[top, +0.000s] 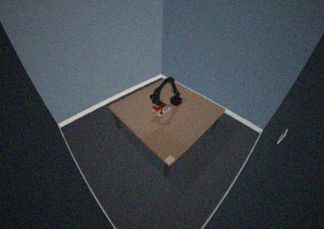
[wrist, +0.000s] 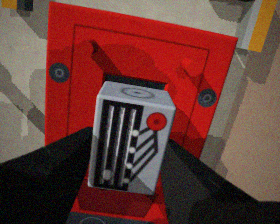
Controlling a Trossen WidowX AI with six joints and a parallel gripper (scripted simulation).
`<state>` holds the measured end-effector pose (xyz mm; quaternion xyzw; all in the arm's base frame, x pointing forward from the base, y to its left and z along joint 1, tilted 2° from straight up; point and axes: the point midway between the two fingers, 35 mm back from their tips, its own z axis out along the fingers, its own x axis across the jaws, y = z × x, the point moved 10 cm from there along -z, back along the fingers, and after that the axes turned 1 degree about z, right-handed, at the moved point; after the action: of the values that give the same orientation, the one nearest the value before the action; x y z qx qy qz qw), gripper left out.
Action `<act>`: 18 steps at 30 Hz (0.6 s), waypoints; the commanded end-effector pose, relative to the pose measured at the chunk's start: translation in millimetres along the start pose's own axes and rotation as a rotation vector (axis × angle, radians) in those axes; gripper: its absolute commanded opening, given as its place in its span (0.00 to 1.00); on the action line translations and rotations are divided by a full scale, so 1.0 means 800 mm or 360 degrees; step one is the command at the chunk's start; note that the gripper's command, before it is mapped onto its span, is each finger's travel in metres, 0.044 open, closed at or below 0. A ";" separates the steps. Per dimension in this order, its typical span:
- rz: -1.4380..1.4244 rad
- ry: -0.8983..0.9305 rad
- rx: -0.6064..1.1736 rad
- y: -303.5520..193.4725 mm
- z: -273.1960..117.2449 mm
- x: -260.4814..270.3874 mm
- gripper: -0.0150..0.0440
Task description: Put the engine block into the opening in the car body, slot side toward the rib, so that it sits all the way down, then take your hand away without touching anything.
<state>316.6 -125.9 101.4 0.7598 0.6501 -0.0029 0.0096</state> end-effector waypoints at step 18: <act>0.0011 -0.0005 0.0003 0.000 0.007 0.000 0.52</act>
<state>316.7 -125.9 97.5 0.7608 0.6489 -0.0029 0.0096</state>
